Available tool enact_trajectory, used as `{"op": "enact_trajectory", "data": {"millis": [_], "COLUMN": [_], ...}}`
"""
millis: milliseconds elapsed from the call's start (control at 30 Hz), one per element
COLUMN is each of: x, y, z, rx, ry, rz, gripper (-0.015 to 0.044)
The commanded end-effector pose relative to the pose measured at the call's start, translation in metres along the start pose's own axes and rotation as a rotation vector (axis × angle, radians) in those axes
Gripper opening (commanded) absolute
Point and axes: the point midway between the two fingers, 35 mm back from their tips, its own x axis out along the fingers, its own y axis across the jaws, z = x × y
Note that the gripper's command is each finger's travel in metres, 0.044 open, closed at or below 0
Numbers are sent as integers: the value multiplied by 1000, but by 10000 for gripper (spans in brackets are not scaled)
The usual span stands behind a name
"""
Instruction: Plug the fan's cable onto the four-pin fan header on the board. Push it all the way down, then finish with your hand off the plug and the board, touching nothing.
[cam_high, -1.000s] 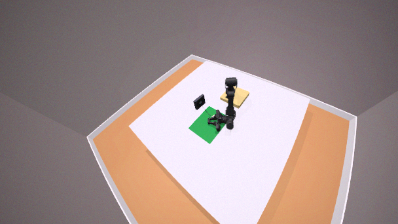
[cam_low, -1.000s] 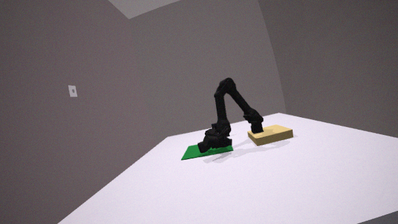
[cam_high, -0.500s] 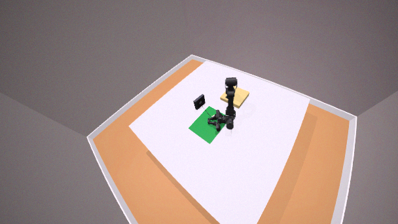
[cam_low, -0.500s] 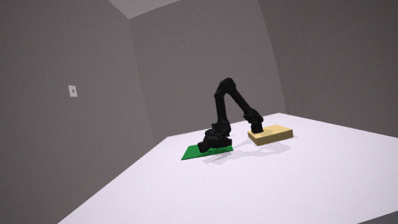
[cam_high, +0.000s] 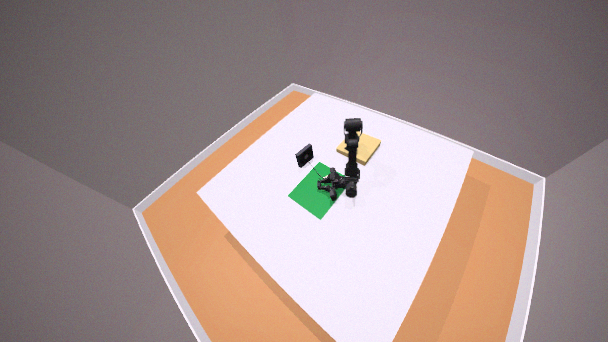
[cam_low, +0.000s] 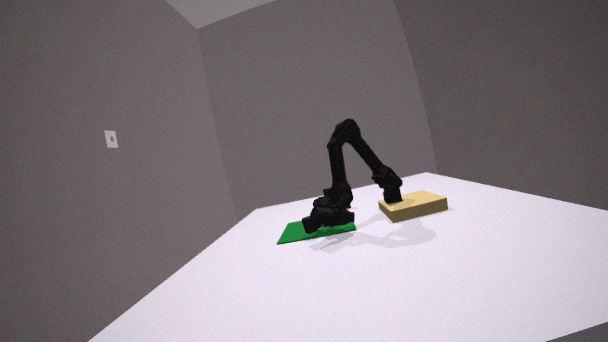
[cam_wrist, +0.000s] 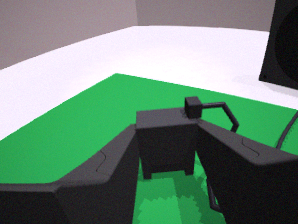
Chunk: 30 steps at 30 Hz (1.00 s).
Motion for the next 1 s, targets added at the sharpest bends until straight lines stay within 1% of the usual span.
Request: {"op": "enact_trajectory", "data": {"millis": [0, 333, 600, 967], "x": [0, 0, 0, 0], "y": [0, 0, 0, 0], "z": [0, 0, 0, 0], "rx": [0, 0, 0, 0], "ry": [0, 0, 0, 0], "rz": [0, 0, 0, 0], "gripper": [0, 0, 205, 205]}}
